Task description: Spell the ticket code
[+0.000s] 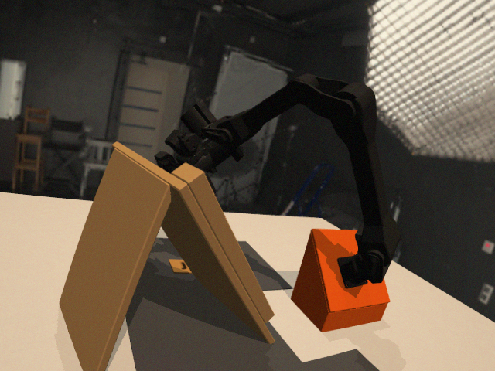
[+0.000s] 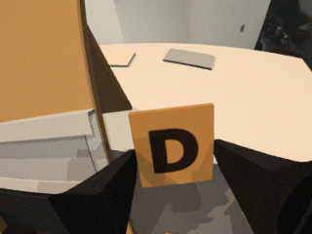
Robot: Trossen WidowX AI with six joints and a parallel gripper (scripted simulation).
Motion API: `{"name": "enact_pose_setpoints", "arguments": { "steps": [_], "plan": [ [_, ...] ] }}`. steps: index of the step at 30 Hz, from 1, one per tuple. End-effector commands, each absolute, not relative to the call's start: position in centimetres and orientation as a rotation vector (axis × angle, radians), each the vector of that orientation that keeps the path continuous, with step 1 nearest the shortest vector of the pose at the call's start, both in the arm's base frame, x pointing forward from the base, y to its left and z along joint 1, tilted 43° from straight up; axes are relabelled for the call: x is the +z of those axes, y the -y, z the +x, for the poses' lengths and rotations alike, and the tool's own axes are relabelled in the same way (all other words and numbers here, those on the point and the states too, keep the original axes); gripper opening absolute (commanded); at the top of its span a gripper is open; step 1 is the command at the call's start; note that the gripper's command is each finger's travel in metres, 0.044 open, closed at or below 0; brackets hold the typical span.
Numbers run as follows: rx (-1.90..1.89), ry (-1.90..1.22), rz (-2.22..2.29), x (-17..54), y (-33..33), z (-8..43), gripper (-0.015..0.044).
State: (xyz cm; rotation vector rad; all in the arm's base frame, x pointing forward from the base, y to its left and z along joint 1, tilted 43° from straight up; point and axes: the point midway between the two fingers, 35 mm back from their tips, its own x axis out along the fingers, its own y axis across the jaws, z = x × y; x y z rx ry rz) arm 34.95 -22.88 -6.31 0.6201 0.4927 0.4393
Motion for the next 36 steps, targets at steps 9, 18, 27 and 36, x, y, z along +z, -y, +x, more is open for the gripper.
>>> {"name": "enact_pose_setpoints", "arguments": {
  "steps": [9,18,27,36],
  "plan": [
    [0.439,-0.491,0.620,-5.8,22.5,34.8,0.0000],
    [0.439,-0.491,0.621,-5.5,22.2,34.7,0.0000],
    [0.439,-0.491,0.621,-5.3,21.8,34.6,0.0000],
    [0.439,-0.491,0.621,-5.0,21.5,34.5,0.0000]
  ]
}}
